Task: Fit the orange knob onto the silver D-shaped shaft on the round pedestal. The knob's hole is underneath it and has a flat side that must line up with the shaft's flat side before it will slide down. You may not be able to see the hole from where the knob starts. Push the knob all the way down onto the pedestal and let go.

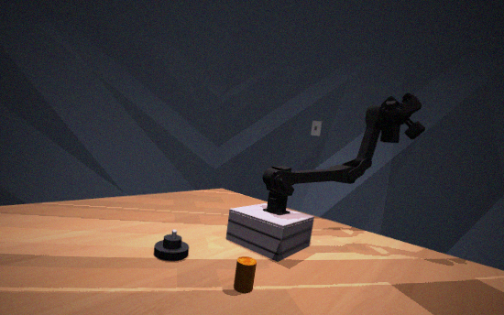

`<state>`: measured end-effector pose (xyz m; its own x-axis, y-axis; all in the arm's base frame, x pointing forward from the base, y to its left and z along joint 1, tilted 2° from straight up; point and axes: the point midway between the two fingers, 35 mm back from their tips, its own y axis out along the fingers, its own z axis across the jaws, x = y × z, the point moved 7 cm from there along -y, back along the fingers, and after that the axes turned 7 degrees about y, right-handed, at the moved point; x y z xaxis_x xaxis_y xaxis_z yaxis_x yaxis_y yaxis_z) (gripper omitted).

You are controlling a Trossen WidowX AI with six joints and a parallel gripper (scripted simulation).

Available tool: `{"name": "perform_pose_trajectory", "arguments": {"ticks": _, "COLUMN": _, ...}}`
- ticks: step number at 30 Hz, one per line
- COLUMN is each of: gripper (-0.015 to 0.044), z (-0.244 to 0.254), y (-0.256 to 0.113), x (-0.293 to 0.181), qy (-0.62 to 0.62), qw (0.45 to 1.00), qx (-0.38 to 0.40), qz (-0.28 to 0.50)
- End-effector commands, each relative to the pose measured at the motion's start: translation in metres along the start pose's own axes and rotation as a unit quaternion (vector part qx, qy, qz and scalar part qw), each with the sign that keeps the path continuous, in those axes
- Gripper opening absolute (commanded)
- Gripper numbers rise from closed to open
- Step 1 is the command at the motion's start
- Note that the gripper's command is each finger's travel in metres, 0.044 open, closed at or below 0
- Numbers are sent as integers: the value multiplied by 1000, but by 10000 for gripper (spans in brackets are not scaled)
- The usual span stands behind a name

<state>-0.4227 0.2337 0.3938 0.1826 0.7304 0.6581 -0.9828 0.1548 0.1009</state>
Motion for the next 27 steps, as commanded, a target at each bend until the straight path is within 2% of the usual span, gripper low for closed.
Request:
{"name": "perform_pose_trajectory", "arguments": {"ticks": 1, "gripper": 426, "z": 0, "y": 0, "x": 0, "qy": 0, "qw": 1000, "qx": 0, "qz": 0}}
{"name": "perform_pose_trajectory", "arguments": {"ticks": 3, "gripper": 440, "z": 9, "y": -2, "x": 2, "qy": 6, "qw": 1000, "qx": 12, "qz": -7}}
{"name": "perform_pose_trajectory", "arguments": {"ticks": 11, "gripper": 440, "z": 110, "y": -40, "x": 27, "qy": 77, "qw": 983, "qx": 154, "qz": -69}}
{"name": "perform_pose_trajectory", "arguments": {"ticks": 15, "gripper": 440, "z": 135, "y": -55, "x": 29, "qy": 132, "qw": 968, "qx": 197, "qz": -84}}
{"name": "perform_pose_trajectory", "arguments": {"ticks": 21, "gripper": 440, "z": 196, "y": -100, "x": 41, "qy": 185, "qw": 928, "qx": 308, "qz": -97}}
{"name": "perform_pose_trajectory", "arguments": {"ticks": 27, "gripper": 440, "z": 257, "y": -163, "x": 51, "qy": 244, "qw": 862, "qx": 435, "qz": -88}}
